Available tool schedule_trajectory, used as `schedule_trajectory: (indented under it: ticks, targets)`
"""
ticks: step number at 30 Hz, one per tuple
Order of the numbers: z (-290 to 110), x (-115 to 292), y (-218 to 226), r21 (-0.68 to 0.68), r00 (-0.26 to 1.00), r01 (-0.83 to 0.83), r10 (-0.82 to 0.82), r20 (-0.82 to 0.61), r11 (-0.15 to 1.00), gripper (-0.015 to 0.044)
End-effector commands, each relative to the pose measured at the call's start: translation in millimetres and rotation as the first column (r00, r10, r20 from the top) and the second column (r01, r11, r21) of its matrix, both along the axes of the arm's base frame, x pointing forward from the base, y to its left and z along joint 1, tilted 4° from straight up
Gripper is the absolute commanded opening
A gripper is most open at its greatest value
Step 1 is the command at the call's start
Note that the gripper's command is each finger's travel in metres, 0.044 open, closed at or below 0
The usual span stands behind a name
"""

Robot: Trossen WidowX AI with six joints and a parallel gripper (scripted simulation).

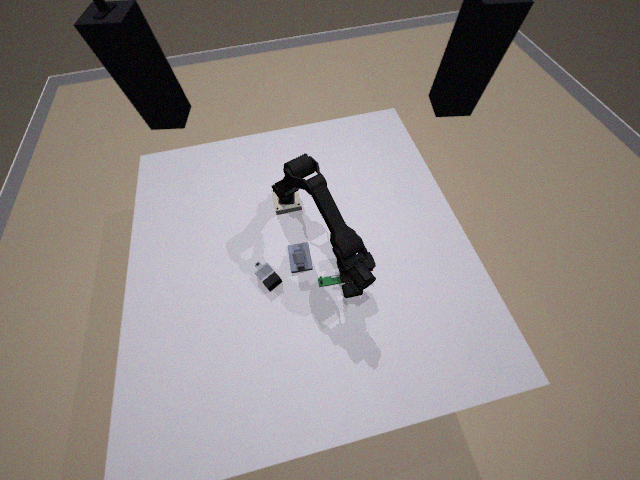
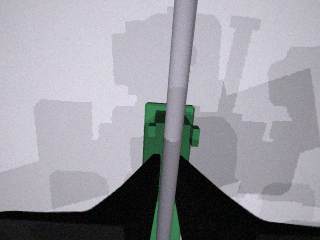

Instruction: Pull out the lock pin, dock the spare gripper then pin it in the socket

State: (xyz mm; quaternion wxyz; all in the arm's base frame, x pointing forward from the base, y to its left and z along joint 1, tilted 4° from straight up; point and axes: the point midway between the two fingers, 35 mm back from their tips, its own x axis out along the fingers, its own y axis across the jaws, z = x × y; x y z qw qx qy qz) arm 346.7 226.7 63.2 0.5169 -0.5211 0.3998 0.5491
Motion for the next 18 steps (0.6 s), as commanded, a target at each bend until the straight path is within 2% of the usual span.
schedule_trajectory:
  ticks: [1,18]
  targets:
    - [-1.2,0.3,-0.3,-0.004,1.0,0.001,-0.001,0.001,1.0,0.0003]
    - [15.3,-4.5,-2.9,-0.012,1.0,0.0,0.0,-0.02,1.0,0.0]
